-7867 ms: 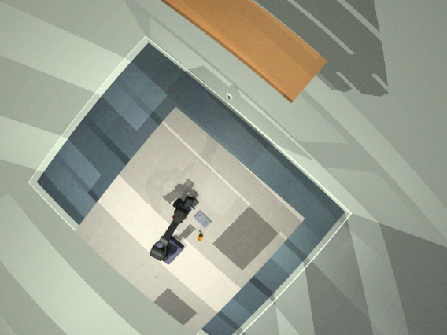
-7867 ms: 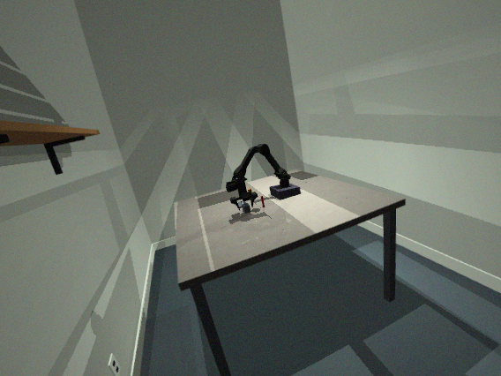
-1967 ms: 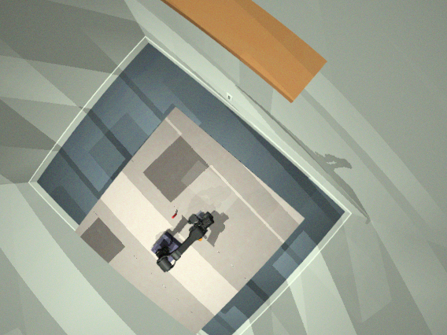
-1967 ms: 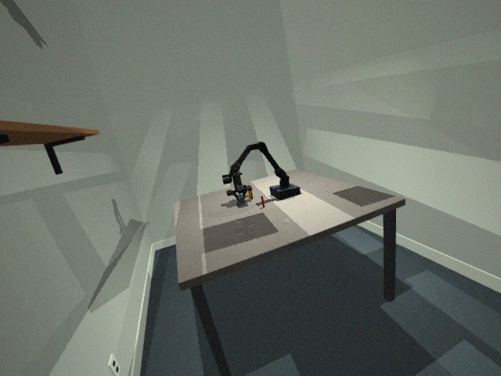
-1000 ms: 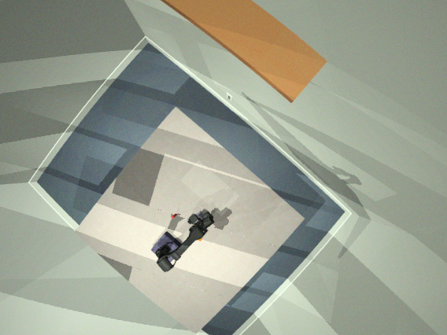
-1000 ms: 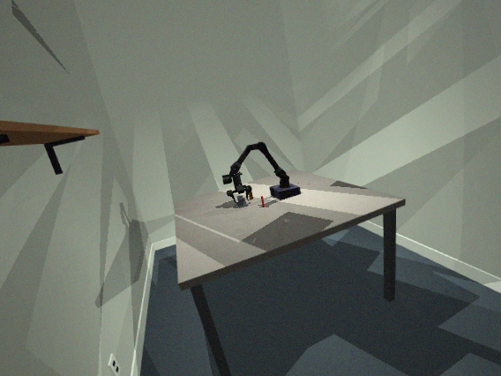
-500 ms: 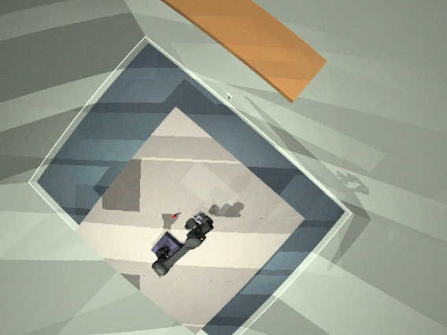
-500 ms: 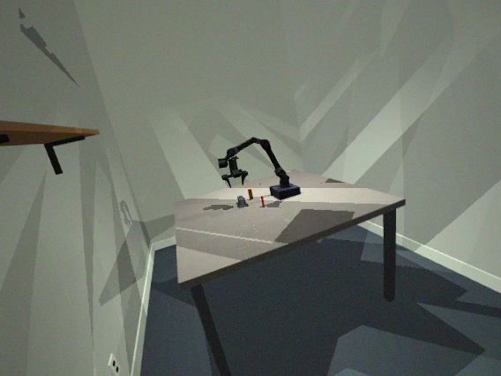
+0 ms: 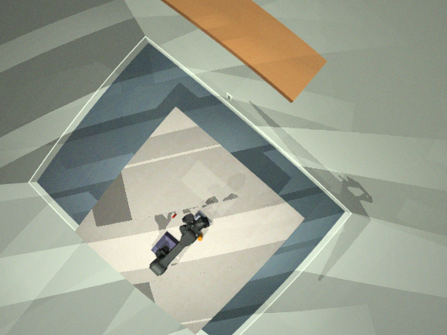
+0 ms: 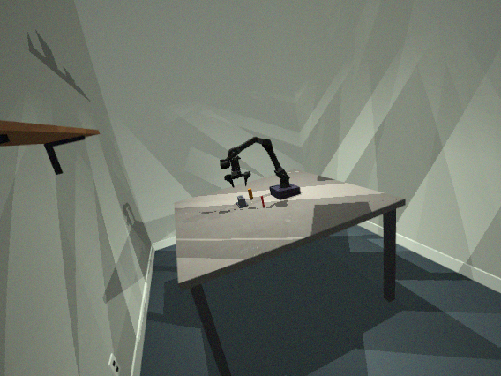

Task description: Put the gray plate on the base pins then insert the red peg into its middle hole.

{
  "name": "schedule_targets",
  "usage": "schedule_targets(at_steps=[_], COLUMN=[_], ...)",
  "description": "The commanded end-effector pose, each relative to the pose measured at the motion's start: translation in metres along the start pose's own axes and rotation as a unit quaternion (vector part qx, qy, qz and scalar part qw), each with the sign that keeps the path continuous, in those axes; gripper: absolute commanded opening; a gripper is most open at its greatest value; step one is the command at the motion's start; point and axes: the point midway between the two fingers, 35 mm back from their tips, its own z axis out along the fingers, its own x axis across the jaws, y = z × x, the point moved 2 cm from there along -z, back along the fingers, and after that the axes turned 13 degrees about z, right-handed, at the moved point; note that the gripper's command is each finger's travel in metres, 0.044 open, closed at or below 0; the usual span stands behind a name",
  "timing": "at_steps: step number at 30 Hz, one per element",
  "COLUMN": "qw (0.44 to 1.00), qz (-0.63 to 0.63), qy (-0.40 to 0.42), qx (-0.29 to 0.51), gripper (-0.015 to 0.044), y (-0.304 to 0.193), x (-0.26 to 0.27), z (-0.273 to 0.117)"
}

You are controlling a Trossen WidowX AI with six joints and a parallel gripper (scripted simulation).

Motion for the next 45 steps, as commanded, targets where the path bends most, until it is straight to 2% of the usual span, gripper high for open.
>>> schedule_targets(at_steps=[1,6,19,29,35,45], qw=[0.967,0.900,0.747,0.584,0.468,0.458], qz=[0.256,0.435,0.665,0.812,0.884,0.889], qy=[0.003,0.005,0.007,0.007,0.006,0.006], qx=[-0.002,-0.001,0.002,0.005,0.007,0.007], gripper=[0.0440,0.0440,0.0440,0.0440,0.0440,0.0440], y=[0.021,0.032,0.038,0.038,0.036,0.038], x=[0.043,0.074,0.125,0.157,0.171,0.172], z=[-0.002,-0.003,-0.002,0.000,0.001,0.001])
